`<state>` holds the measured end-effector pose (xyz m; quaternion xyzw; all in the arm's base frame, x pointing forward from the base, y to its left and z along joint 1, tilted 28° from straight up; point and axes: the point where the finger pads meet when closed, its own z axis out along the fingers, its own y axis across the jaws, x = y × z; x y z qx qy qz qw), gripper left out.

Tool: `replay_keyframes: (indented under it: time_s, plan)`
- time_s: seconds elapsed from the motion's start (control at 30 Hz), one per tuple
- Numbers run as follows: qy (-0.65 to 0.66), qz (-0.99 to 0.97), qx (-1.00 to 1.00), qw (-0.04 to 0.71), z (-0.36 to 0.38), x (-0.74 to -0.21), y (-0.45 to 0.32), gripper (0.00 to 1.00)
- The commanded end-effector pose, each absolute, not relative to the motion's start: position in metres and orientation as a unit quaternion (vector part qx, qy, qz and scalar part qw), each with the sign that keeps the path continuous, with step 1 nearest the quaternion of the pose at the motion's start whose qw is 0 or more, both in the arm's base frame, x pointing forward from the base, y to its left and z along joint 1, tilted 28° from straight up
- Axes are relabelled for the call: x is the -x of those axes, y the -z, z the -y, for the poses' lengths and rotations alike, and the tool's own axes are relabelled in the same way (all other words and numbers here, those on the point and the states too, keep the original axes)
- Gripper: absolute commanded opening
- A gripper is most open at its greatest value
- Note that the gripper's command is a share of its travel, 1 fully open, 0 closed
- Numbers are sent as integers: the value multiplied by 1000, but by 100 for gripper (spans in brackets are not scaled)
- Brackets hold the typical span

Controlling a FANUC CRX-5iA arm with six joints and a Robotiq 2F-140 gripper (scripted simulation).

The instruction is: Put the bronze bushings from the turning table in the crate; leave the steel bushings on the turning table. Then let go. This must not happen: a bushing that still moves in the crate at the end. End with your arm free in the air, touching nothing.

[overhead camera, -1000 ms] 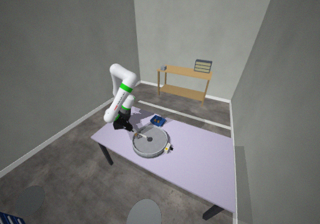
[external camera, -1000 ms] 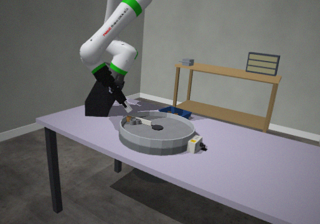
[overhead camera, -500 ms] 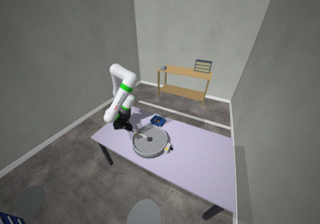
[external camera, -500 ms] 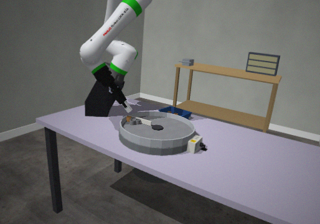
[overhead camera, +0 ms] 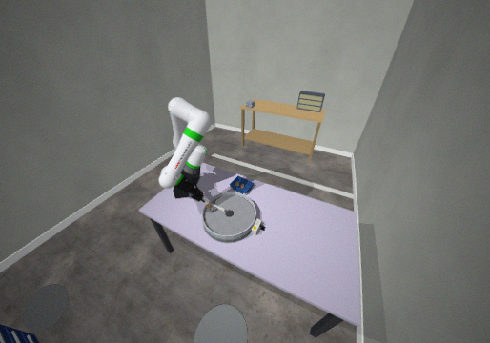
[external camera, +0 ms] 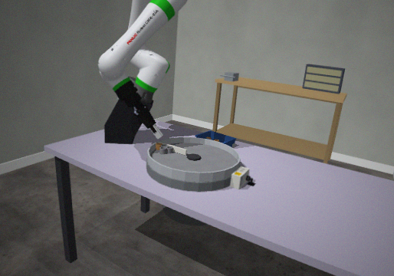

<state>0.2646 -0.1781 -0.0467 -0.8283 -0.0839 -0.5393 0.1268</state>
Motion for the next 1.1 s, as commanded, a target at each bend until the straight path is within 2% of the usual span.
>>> replay_keyframes:
  time_s: [0.0, 1.07]
  plan:
    - [539, 84, 828, 127, 178, -264, 47, 6]
    - [539, 84, 828, 127, 173, -274, 67, 6]
